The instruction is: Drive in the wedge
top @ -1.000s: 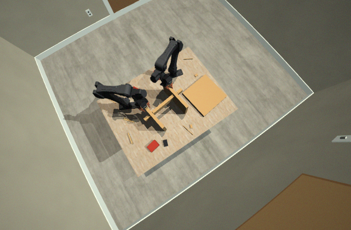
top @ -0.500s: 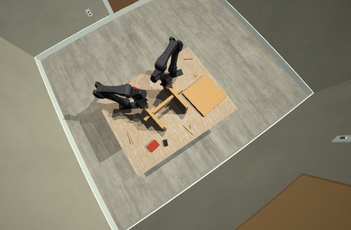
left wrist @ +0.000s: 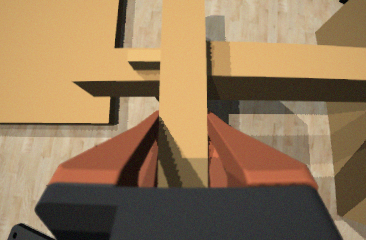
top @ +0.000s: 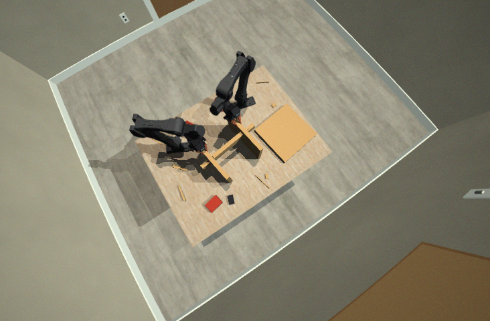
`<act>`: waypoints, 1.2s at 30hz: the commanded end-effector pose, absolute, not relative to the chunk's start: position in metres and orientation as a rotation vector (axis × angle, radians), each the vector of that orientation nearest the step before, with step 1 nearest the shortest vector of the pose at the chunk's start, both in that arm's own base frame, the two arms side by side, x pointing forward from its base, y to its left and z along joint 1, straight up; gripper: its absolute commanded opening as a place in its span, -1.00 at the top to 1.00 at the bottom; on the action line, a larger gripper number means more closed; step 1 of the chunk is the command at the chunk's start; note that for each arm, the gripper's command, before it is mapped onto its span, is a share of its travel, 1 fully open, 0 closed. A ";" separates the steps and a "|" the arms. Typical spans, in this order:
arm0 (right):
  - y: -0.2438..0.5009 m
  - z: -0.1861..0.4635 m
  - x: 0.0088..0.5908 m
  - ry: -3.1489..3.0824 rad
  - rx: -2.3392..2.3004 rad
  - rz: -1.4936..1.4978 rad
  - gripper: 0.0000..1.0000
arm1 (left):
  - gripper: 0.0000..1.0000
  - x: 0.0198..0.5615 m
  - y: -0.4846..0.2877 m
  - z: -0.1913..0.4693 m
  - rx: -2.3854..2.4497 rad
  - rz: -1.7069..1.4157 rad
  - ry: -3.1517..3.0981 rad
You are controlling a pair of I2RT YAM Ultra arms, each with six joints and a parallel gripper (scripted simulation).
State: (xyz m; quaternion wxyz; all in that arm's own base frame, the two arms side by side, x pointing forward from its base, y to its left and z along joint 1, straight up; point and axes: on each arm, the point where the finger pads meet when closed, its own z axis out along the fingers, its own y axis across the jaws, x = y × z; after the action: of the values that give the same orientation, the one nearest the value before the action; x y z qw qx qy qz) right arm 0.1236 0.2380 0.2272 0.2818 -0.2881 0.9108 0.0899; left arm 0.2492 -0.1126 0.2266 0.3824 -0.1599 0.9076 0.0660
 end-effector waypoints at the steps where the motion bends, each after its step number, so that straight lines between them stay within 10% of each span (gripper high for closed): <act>1: 0.241 0.242 0.125 2.398 -0.731 0.313 1.00 | 1.00 0.260 -0.139 0.242 -0.417 0.018 2.274; 12: 0.241 0.242 0.125 2.396 -0.736 0.310 1.00 | 1.00 0.271 -0.176 0.248 -0.429 -0.156 2.259; 13: 0.241 0.242 0.125 2.395 -0.738 0.311 0.20 | 1.00 0.255 -0.114 0.238 -0.430 0.139 2.265; 36: 0.239 0.250 0.125 2.417 -0.759 0.264 0.20 | 1.00 0.254 -0.117 0.242 -0.424 0.121 2.261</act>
State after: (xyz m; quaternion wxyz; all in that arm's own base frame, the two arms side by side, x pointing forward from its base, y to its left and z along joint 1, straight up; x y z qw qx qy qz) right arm 0.1241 0.2383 0.2312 0.2818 -0.2874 0.9112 0.0881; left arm 0.2498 -0.1176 0.2266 0.3822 -0.1601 0.9078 0.0651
